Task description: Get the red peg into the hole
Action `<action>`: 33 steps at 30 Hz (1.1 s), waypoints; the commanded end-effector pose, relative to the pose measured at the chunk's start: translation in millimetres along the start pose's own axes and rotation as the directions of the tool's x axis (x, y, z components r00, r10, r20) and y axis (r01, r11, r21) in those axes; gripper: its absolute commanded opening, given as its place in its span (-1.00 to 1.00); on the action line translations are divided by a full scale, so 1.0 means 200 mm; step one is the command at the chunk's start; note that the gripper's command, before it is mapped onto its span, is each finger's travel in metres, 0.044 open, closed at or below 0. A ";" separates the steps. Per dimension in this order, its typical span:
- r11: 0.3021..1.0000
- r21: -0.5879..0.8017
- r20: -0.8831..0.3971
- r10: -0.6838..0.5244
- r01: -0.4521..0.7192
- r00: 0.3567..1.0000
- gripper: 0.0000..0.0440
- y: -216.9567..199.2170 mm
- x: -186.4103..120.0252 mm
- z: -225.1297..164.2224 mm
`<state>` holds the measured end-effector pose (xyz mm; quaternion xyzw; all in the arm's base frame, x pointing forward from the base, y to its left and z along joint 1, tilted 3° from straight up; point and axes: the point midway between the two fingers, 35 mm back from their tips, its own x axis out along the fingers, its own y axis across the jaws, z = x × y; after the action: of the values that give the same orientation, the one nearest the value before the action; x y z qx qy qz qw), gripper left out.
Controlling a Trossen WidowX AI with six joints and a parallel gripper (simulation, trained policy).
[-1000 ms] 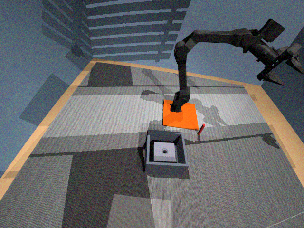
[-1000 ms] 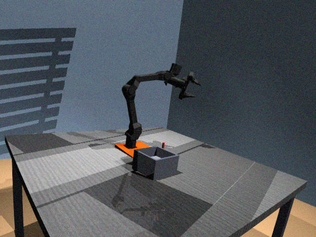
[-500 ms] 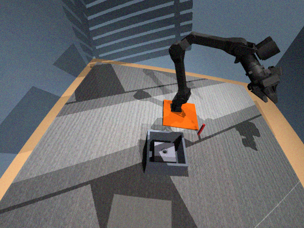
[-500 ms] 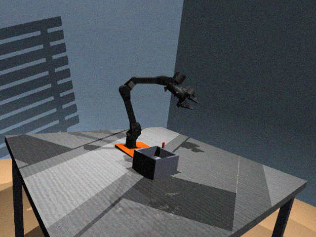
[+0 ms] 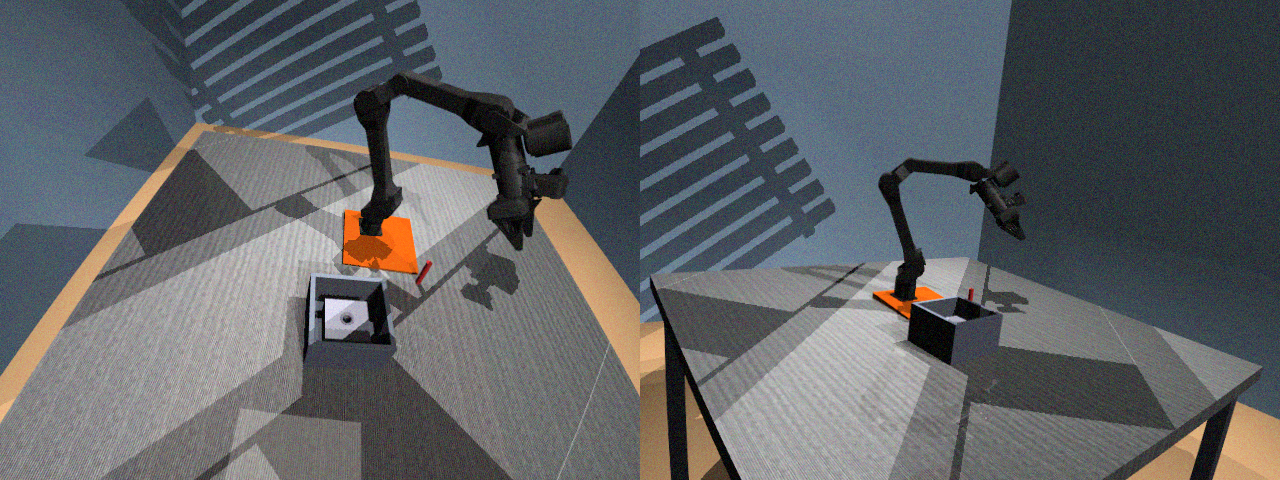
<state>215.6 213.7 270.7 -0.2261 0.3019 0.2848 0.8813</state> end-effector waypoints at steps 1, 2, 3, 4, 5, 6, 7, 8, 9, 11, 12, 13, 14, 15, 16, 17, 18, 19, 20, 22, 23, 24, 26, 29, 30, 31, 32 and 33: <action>0.997 0.079 -0.039 0.000 0.003 0.999 1.00 -0.02 0.01 -0.06; 0.994 0.109 -0.056 0.000 0.006 0.998 1.00 -0.03 0.02 -0.08; 0.990 0.140 -0.073 -0.001 0.011 0.997 1.00 -0.04 0.02 -0.10; 0.985 0.170 -0.090 -0.001 0.016 0.996 1.00 -0.04 0.03 -0.13; 0.980 0.200 -0.106 -0.001 0.022 0.994 1.00 -0.05 0.03 -0.15; 0.973 0.230 -0.123 -0.001 0.030 0.992 1.00 -0.06 0.04 -0.17; 0.965 0.259 -0.139 -0.001 0.038 0.990 1.00 -0.07 0.04 -0.19; 0.957 0.288 -0.156 -0.001 0.046 0.988 1.00 -0.07 0.05 -0.21; 0.947 0.316 -0.172 -0.001 0.056 0.985 1.00 -0.08 0.05 -0.24; 0.925 0.372 -0.204 0.000 0.078 0.979 1.00 -0.09 0.06 -0.28; 0.913 0.398 -0.220 0.001 0.089 0.975 1.00 -0.10 0.06 -0.30; 0.900 0.424 -0.236 0.001 0.102 0.972 1.00 -0.10 0.06 -0.32; 0.886 0.450 -0.252 0.002 0.115 0.968 1.00 -0.11 0.06 -0.34; 0.871 0.475 -0.268 0.003 0.129 0.964 1.00 -0.11 0.07 -0.36; 0.855 0.498 -0.283 0.004 0.144 0.959 1.00 -0.12 0.07 -0.38; 0.838 0.522 -0.298 0.005 0.159 0.954 1.00 -0.12 0.07 -0.40; 0.821 0.544 -0.314 0.006 0.174 0.950 1.00 -0.13 0.07 -0.43; 0.803 0.565 -0.329 0.008 0.190 0.944 1.00 -0.13 0.07 -0.45; 0.784 0.586 -0.344 0.009 0.207 0.939 1.00 -0.14 0.07 -0.47; 0.744 0.624 -0.374 0.013 0.241 0.927 1.00 -0.14 0.08 -0.51; 0.722 0.641 -0.388 0.015 0.258 0.921 1.00 -0.15 0.08 -0.53; 0.701 0.658 -0.403 0.017 0.276 0.915 1.00 -0.15 0.08 -0.55; 0.655 0.688 -0.432 0.022 0.313 0.902 1.00 -0.15 0.08 -0.59; 0.582 0.724 -0.474 0.031 0.370 0.880 1.00 -0.16 0.09 -0.65; 0.557 0.734 -0.488 0.034 0.389 0.872 1.00 -0.16 0.09 -0.67; 0.531 0.742 -0.501 0.037 0.408 0.864 1.00 -0.16 0.09 -0.69; 0.505 0.750 -0.515 0.040 0.427 0.856 1.00 -0.16 0.10 -0.71; 0.478 0.756 -0.528 0.044 0.446 0.848 1.00 -0.16 0.11 -0.74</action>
<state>192.3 117.6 166.5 0.1315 0.5695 -0.0567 0.8094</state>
